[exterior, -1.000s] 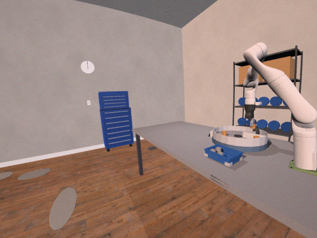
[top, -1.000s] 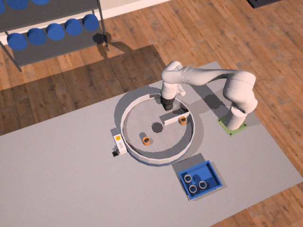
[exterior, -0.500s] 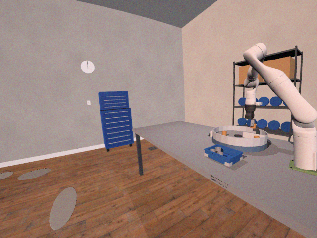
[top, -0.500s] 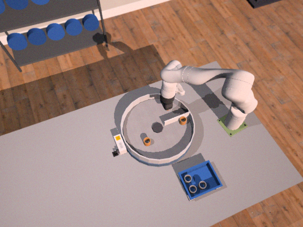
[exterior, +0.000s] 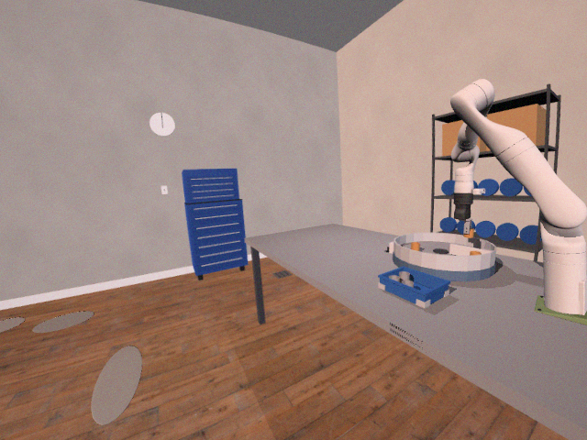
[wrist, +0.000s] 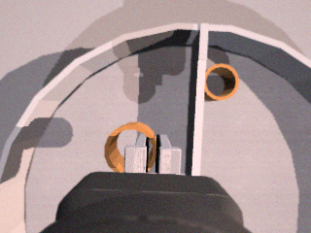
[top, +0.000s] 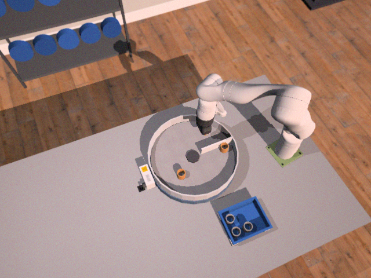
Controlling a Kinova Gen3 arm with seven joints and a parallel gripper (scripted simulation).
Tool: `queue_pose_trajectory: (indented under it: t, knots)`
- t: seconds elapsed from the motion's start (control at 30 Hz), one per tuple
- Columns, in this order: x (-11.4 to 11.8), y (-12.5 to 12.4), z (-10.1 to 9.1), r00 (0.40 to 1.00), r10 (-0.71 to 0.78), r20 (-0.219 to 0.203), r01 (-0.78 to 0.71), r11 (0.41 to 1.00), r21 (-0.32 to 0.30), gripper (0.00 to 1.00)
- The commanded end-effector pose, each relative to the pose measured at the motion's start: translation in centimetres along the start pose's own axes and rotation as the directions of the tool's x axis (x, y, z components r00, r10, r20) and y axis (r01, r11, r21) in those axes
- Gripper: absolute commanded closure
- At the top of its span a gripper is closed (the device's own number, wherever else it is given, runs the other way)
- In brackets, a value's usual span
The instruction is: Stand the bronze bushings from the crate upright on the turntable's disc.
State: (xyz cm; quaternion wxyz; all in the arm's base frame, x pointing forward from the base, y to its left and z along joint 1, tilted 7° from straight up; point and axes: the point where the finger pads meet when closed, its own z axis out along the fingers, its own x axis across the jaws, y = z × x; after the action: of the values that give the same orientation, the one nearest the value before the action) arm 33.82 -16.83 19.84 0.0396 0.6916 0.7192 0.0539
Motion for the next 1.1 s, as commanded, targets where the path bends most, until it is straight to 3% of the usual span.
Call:
queue_pose_trajectory:
  t: [0.0,0.6,0.87,1.07]
  knots:
    - [0.1,0.1,-0.1,1.0,-0.006,-0.003,0.006,1.0,0.0,1.0]
    - [0.1,0.1,0.0,1.0,-0.006,-0.003,0.006,1.0,0.0,1.0]
    - [0.2,-0.2,2.3,1.0,-0.002,-0.006,0.002,1.0,0.003,1.0]
    - [0.1,-0.1,2.4,1.0,-0.004,-0.005,0.004,1.0,0.001,1.0]
